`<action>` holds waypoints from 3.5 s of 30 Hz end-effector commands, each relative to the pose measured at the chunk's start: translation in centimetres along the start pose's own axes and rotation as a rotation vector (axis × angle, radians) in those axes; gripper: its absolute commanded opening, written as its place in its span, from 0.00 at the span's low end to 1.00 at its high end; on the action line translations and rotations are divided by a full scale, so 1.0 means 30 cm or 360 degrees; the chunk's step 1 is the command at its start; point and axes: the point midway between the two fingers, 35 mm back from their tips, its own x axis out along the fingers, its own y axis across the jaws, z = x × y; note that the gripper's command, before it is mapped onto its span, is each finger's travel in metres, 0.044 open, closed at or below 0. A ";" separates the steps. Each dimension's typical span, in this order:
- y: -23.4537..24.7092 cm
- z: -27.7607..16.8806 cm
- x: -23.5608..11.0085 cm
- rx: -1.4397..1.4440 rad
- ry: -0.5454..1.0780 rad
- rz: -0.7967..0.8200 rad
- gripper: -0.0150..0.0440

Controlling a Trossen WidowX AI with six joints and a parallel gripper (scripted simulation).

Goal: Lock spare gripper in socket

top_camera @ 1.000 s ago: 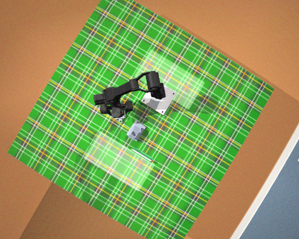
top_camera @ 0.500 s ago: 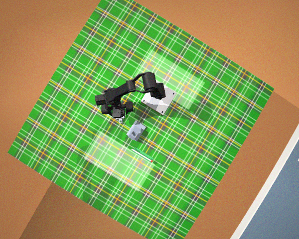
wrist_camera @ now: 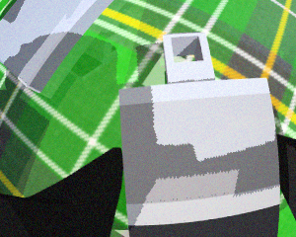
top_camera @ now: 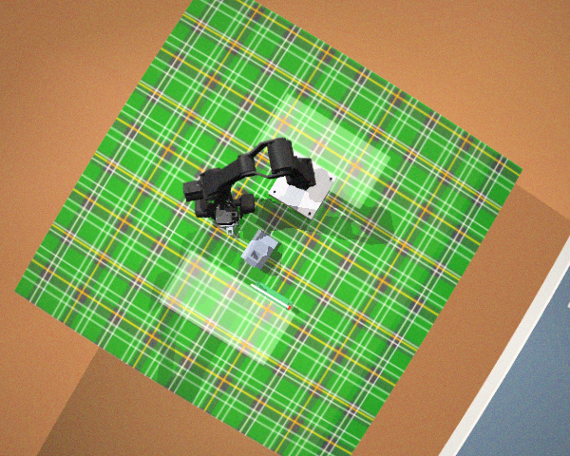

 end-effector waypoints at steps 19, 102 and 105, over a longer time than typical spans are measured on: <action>-0.015 0.043 -0.070 0.0000 -0.0003 0.0006 0.25; 0.289 0.407 -0.289 0.2232 0.0054 0.0985 0.25; 0.302 0.420 -0.292 0.2366 0.0097 0.1045 0.25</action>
